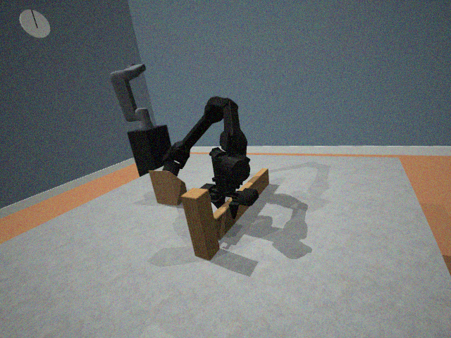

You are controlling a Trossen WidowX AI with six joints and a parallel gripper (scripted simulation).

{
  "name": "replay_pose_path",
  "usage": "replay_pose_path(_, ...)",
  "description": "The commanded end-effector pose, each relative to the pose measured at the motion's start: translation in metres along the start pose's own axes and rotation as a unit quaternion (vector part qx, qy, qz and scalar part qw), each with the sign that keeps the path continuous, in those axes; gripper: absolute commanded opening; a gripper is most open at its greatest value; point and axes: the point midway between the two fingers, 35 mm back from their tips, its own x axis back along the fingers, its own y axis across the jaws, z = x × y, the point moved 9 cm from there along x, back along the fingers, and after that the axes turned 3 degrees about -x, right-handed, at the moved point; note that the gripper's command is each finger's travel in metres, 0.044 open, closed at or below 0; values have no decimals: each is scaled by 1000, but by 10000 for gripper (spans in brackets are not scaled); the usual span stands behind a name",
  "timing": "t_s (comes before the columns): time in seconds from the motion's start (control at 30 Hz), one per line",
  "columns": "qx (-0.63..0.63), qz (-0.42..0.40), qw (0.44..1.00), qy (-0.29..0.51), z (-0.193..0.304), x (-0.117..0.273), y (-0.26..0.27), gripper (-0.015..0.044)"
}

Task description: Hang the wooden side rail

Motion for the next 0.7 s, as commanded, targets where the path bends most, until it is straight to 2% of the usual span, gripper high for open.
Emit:
replay_pose_path(0.0,3,8,1000,1,1,6,-2,0)
replay_pose_path(0.67,3,8,1000,1,1,10,-2,0)
